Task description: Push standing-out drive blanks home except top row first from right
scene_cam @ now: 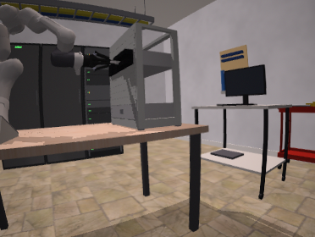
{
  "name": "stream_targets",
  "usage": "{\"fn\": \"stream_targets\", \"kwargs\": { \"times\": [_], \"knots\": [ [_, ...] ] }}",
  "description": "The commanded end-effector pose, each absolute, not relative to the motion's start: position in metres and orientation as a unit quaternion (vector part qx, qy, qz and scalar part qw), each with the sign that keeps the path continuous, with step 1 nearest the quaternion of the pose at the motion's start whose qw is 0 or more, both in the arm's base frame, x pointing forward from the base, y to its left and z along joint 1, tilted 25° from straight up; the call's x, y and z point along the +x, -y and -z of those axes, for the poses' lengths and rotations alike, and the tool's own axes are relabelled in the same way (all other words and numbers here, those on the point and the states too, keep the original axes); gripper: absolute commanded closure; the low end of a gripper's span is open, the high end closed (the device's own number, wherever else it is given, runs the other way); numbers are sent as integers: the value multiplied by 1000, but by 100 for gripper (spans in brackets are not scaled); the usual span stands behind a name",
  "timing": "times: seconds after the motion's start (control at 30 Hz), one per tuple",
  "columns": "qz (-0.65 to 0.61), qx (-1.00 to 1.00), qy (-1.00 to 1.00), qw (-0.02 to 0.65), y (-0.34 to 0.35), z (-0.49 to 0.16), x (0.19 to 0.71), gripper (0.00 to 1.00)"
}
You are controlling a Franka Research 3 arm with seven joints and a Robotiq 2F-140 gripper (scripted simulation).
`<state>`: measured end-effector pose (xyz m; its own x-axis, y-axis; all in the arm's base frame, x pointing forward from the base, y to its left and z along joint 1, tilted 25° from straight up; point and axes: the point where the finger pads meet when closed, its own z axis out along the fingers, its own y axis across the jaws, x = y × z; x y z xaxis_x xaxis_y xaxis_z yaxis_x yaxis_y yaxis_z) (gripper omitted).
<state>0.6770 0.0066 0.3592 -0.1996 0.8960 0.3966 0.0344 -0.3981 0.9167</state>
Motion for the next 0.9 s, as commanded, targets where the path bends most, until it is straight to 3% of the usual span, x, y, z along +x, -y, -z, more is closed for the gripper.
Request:
{"fn": "stream_targets", "kwargs": {
  "times": [0.0, 0.87],
  "knots": [
    [-642, 540, -431, 332, -7, -358, 679, 100],
    [-642, 540, -432, 332, -8, -358, 682, 100]
  ]
}}
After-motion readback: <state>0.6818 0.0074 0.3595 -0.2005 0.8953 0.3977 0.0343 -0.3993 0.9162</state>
